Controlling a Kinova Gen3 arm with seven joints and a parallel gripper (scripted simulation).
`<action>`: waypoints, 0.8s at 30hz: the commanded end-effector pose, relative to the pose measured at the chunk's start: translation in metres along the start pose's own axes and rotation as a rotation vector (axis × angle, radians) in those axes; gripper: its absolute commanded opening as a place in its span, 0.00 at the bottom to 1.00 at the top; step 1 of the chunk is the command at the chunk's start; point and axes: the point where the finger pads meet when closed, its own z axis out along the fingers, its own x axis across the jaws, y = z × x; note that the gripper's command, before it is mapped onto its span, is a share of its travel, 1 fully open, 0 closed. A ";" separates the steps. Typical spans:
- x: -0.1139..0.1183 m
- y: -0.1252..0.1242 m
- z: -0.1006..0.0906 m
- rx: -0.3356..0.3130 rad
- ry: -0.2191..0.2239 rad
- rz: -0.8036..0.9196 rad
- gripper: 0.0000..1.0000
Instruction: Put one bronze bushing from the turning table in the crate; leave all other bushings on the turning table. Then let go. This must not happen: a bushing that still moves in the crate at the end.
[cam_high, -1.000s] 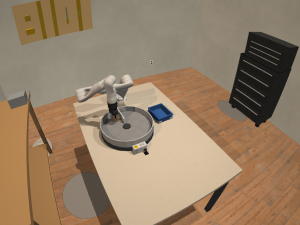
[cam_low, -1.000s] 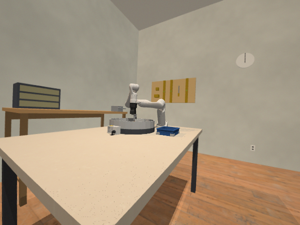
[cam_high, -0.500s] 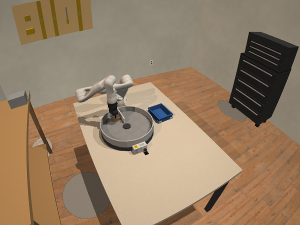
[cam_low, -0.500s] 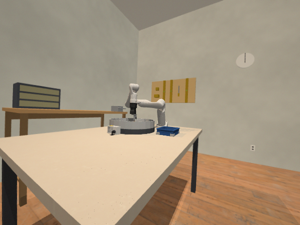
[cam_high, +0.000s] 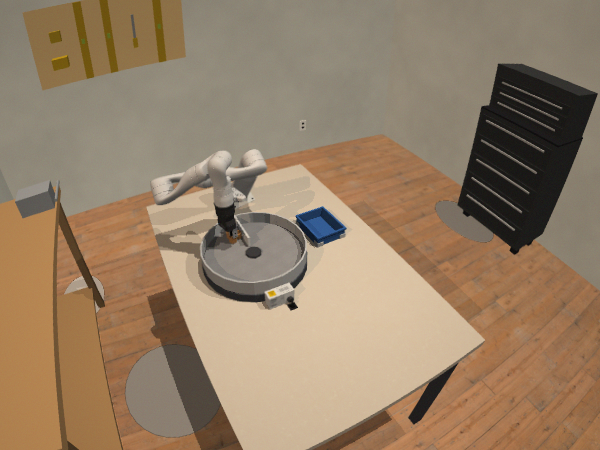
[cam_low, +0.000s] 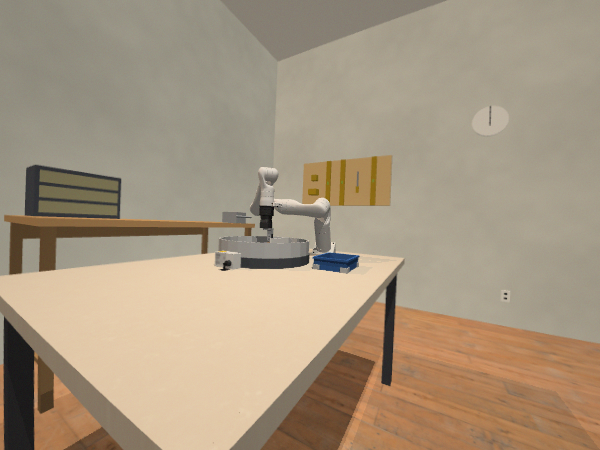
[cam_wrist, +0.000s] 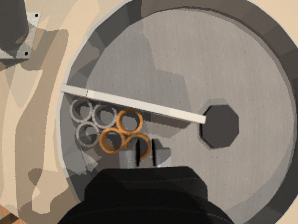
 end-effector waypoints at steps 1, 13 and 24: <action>0.000 0.000 0.002 -0.001 0.000 0.000 0.40; 0.000 0.000 0.007 -0.001 0.001 0.000 0.40; 0.000 0.000 0.012 -0.001 0.002 0.002 0.40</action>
